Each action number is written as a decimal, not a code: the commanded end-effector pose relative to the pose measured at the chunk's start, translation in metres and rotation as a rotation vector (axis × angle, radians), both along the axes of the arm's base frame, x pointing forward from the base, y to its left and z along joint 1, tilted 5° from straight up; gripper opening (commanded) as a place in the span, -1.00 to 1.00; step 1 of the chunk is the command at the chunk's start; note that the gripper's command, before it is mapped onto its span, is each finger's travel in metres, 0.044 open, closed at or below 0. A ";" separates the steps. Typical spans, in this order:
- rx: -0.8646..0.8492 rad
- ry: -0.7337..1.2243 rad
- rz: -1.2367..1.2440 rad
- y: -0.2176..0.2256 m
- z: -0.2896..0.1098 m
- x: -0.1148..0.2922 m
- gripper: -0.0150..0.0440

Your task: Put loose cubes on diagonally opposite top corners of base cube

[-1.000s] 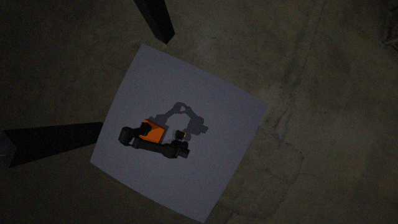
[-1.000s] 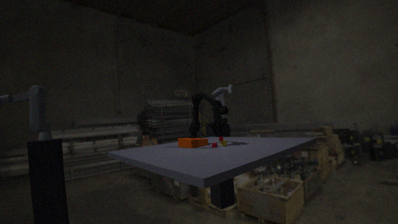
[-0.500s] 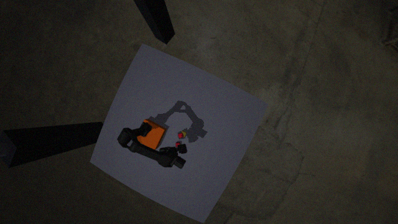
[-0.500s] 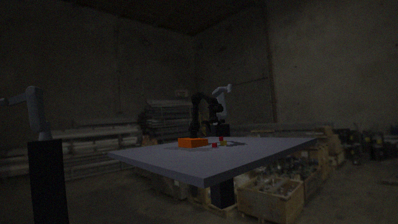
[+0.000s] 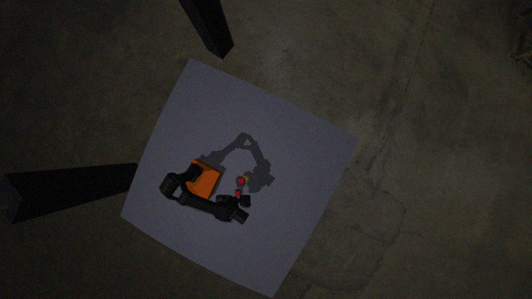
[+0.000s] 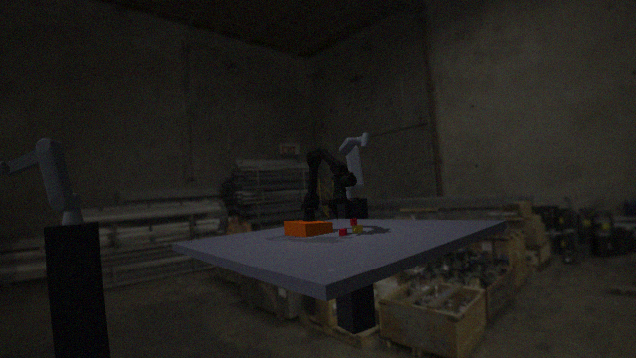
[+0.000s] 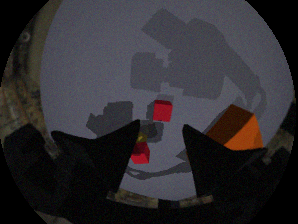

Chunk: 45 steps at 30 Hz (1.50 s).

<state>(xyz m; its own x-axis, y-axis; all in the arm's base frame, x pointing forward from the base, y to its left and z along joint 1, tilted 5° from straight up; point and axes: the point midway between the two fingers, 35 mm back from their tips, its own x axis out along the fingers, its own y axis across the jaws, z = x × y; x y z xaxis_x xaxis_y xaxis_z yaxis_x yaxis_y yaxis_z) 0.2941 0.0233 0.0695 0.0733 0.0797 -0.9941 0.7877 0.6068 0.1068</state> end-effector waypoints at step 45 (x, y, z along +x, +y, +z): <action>0.004 0.020 -0.001 0.006 -0.060 -0.001 -0.14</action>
